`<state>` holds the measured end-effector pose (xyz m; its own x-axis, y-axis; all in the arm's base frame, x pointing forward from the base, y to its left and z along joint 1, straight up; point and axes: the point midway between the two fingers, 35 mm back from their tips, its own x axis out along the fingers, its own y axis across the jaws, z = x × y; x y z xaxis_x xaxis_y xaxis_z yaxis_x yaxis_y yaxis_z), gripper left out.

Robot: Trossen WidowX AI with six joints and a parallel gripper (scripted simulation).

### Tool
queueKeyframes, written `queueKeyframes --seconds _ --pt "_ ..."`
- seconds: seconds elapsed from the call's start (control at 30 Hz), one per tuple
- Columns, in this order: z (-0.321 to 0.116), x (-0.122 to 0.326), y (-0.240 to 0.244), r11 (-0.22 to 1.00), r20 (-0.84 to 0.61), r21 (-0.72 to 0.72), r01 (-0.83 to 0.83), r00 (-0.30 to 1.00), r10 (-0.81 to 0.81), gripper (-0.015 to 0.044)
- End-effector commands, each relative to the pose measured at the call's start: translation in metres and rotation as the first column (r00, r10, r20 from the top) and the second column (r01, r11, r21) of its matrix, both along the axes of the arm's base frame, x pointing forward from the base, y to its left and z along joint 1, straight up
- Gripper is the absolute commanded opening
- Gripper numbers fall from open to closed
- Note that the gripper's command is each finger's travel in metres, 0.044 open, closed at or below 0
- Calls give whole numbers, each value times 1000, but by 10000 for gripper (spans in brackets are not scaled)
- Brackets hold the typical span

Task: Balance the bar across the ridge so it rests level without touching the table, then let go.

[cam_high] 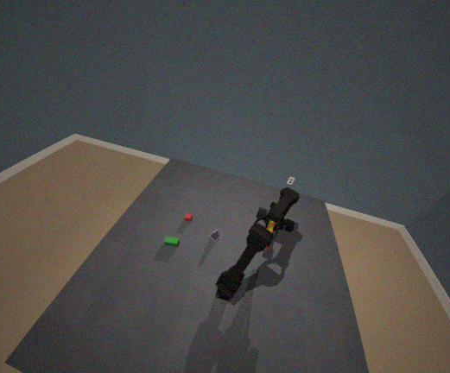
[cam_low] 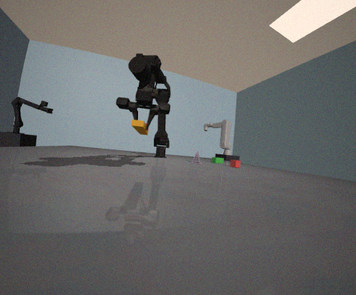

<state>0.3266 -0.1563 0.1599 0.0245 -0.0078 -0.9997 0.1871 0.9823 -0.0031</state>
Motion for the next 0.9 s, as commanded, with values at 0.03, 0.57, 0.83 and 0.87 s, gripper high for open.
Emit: queueKeyframes --seconds 0.03,0.57,0.83,0.87 --pt "3 4 20 996 2 -6 -84 996 84 0" --pt "4 11 83 941 0 -7 -338 941 338 0" --pt "4 11 115 890 -1 -8 -457 890 457 0" --pt "4 11 119 882 -1 -8 -471 882 471 0"
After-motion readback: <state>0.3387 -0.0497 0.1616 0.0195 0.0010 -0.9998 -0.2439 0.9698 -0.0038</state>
